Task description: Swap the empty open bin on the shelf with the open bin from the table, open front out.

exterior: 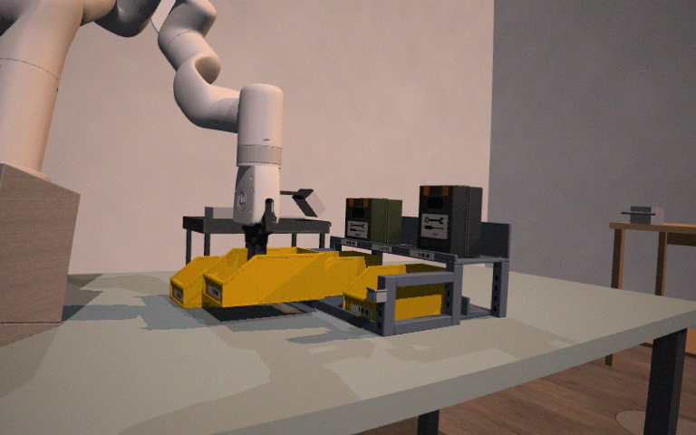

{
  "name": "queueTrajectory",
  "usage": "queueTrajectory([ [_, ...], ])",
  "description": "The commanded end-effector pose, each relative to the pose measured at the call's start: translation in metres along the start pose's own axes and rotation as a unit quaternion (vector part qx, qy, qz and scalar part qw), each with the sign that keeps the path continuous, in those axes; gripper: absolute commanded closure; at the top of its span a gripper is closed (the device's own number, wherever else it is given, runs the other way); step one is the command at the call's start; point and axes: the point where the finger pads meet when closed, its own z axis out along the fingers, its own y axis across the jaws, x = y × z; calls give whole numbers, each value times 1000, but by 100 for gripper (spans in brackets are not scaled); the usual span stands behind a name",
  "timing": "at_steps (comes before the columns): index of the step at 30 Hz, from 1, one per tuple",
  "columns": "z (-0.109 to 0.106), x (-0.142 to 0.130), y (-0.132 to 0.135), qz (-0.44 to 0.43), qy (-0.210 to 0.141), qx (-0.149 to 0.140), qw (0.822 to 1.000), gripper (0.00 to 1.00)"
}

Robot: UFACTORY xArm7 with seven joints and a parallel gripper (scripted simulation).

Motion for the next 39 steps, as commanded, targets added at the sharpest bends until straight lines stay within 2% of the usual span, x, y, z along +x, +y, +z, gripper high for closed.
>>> queueTrajectory([
  [1, 0, 9, 0, 1, 1, 0, 1000, 100],
  [15, 0, 9, 0, 1, -2, 0, 1000, 100],
  [18, -2, 10, 0, 1, -17, 0, 1000, 100],
  [27, -9, 15, 1, 1, -94, -1, 996, 100],
  [39, -9, 16, 1, 1, -98, -1, 995, 100],
])
